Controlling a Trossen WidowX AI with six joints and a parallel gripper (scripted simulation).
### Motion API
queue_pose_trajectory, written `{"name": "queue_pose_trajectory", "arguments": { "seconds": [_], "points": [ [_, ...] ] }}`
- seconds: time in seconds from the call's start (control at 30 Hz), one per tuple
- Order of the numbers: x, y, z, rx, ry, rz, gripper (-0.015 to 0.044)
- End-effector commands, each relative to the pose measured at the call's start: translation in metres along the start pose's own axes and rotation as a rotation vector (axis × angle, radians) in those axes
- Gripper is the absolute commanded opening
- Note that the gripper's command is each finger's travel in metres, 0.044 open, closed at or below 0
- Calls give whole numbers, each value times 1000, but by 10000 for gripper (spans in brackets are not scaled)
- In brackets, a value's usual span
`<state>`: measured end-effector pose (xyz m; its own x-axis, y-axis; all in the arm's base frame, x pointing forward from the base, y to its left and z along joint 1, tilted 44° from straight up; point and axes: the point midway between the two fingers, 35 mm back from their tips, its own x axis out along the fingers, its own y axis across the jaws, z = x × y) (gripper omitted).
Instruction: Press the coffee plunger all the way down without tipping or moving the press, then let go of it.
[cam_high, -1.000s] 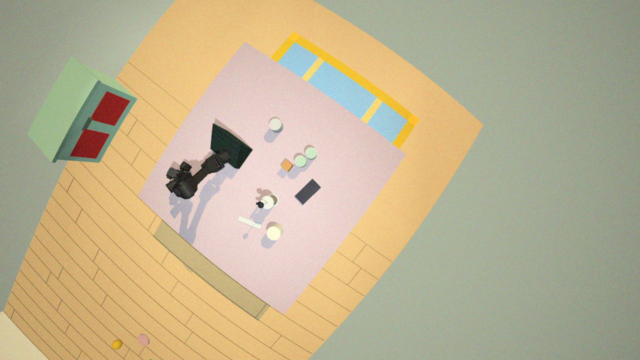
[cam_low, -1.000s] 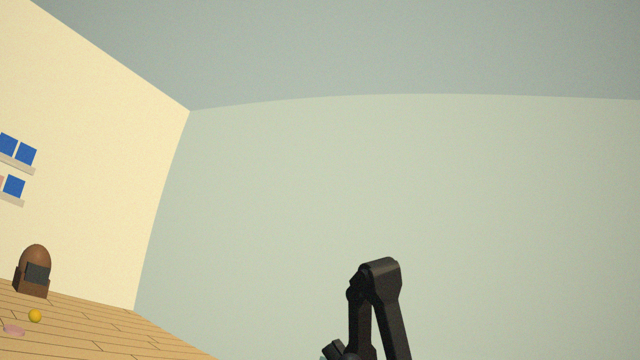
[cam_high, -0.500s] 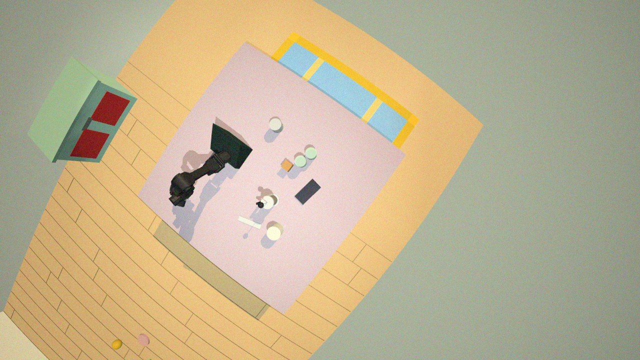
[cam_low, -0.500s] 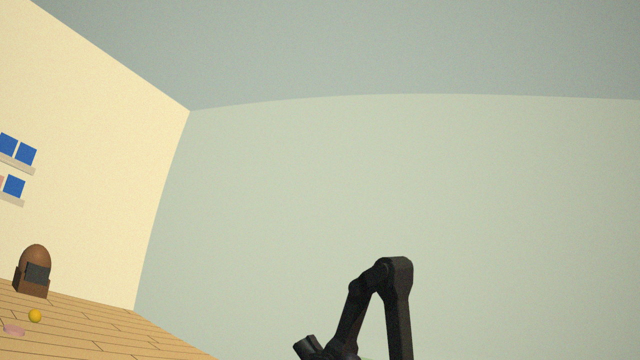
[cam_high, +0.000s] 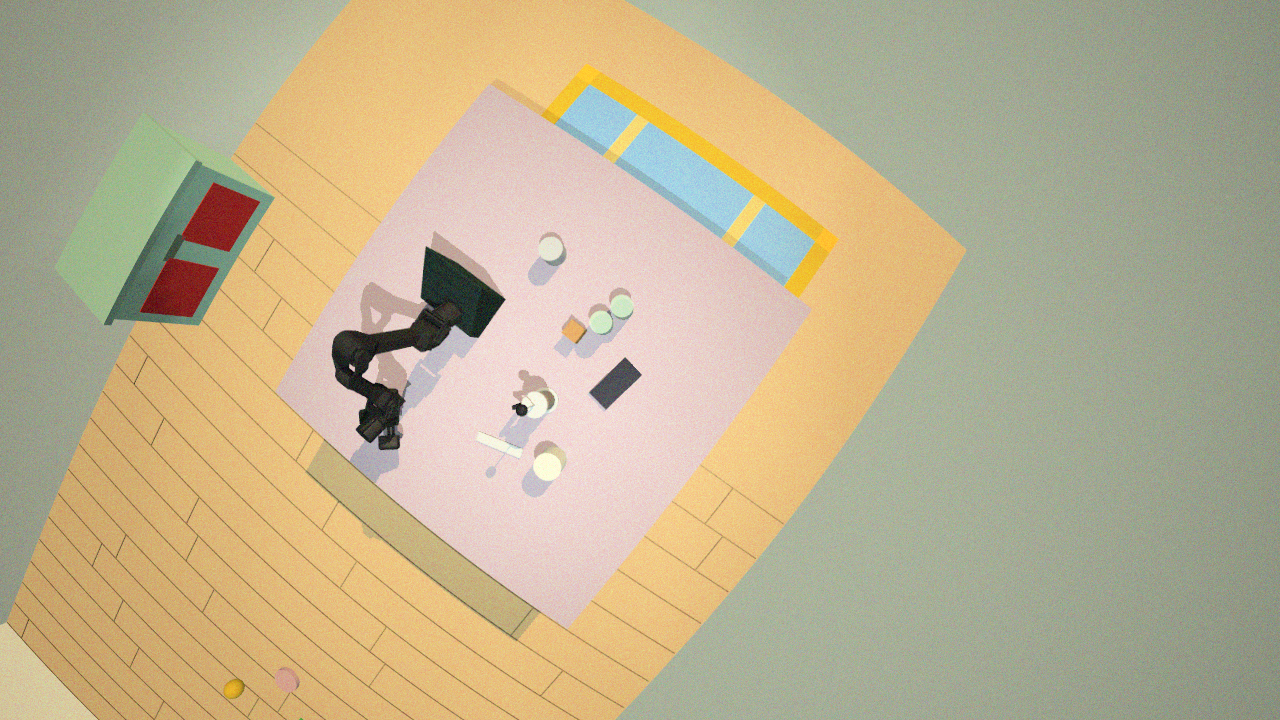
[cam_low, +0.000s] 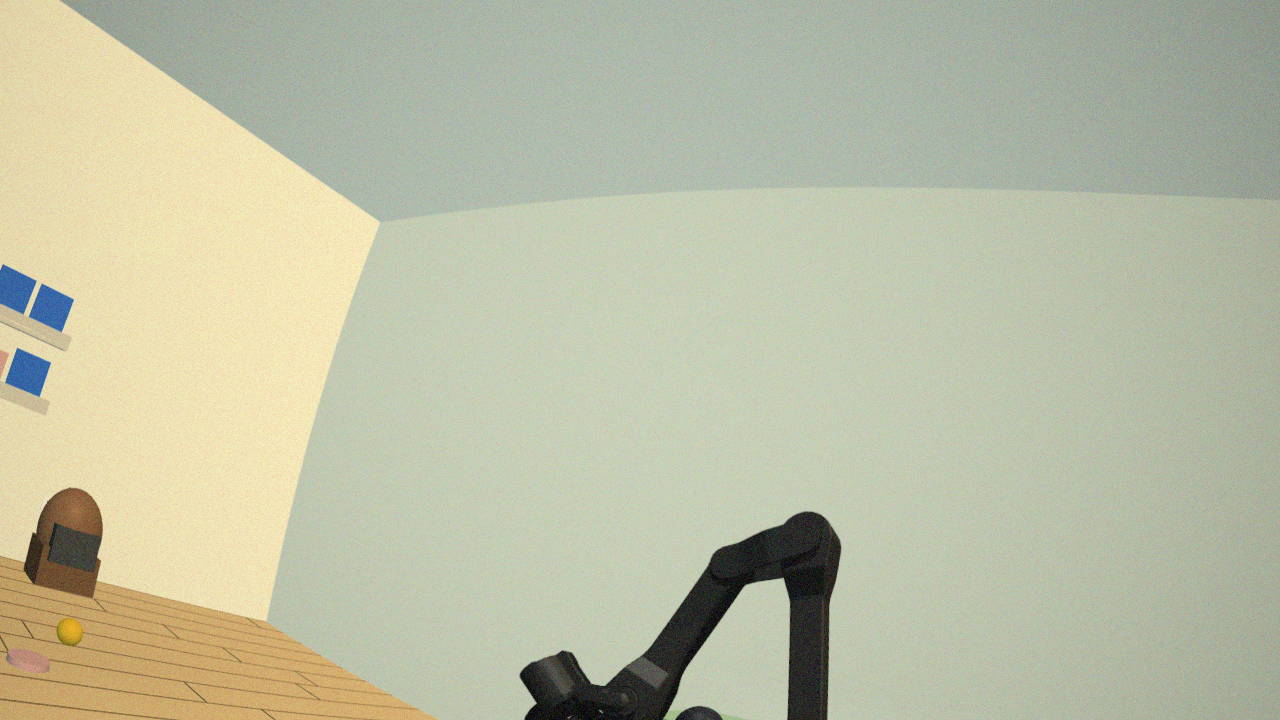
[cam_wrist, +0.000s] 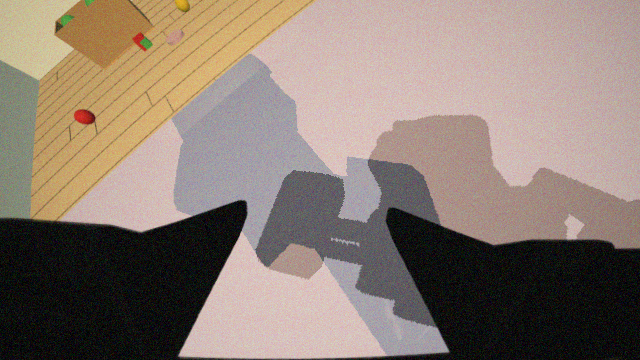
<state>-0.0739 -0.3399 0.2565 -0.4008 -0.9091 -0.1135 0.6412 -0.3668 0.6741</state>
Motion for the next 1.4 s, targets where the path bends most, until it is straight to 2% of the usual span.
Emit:
{"name": "queue_pose_trajectory", "arguments": {
  "seconds": [0.0,0.3,0.7,1.17,1.37],
  "points": [
    [-8,30,-23,-23,71,74,440],
    [-63,98,-114,-227,301,227,440],
    [-200,155,-208,-655,505,516,440],
    [-403,151,-238,-1132,519,1051,440],
    [-443,135,-238,-1195,516,1165,440]
  ]
}}
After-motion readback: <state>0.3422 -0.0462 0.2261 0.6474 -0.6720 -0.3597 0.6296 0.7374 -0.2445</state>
